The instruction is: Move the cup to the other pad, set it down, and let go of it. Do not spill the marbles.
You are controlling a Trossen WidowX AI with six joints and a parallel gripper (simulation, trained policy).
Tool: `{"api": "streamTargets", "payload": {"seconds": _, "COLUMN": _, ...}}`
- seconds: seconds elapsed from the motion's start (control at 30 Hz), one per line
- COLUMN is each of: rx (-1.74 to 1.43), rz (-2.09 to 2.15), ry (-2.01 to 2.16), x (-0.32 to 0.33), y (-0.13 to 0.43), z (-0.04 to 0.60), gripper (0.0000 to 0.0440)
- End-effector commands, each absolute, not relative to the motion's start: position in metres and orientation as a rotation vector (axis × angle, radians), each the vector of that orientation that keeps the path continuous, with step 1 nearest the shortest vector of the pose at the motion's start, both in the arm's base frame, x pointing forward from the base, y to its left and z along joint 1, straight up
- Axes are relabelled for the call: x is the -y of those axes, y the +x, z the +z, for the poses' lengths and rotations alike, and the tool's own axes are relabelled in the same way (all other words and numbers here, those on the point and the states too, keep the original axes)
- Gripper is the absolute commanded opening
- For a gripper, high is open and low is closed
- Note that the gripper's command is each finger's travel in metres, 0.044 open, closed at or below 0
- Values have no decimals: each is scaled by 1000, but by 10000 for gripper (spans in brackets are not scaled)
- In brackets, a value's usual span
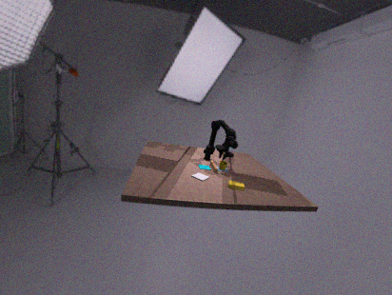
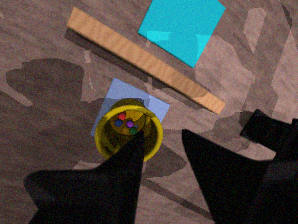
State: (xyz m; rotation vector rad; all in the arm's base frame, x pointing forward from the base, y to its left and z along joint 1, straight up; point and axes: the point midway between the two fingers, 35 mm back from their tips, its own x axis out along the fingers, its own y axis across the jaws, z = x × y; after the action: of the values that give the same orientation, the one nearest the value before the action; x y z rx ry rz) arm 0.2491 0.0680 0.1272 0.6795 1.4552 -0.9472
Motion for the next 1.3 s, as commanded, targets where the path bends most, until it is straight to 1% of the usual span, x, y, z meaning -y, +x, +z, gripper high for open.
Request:
{"api": "streamTargets", "payload": {"seconds": 0.0, "rx": -1458, "rz": -965, "ry": 664, "x": -67, "y": 246, "z": 116, "gripper": 173}}
{"api": "streamTargets", "payload": {"seconds": 0.5, "rx": -1497, "rz": -936, "ry": 593, "x": -68, "y": 238, "z": 67, "gripper": 172}}
{"api": "streamTargets", "payload": {"seconds": 0.7, "rx": -1495, "rz": -897, "ry": 569, "x": -66, "y": 237, "z": 62, "gripper": 44}}
{"api": "streamTargets", "payload": {"seconds": 0.77, "rx": -1493, "rz": -888, "ry": 564, "x": -65, "y": 237, "z": 64, "gripper": 15}}
{"api": "streamTargets", "payload": {"seconds": 0.8, "rx": -1491, "rz": -886, "ry": 566, "x": -64, "y": 236, "z": 65, "gripper": 11}}
{"api": "streamTargets", "payload": {"seconds": 1.27, "rx": -1440, "rz": -896, "ry": 671, "x": -53, "y": 232, "z": 99, "gripper": 25}}
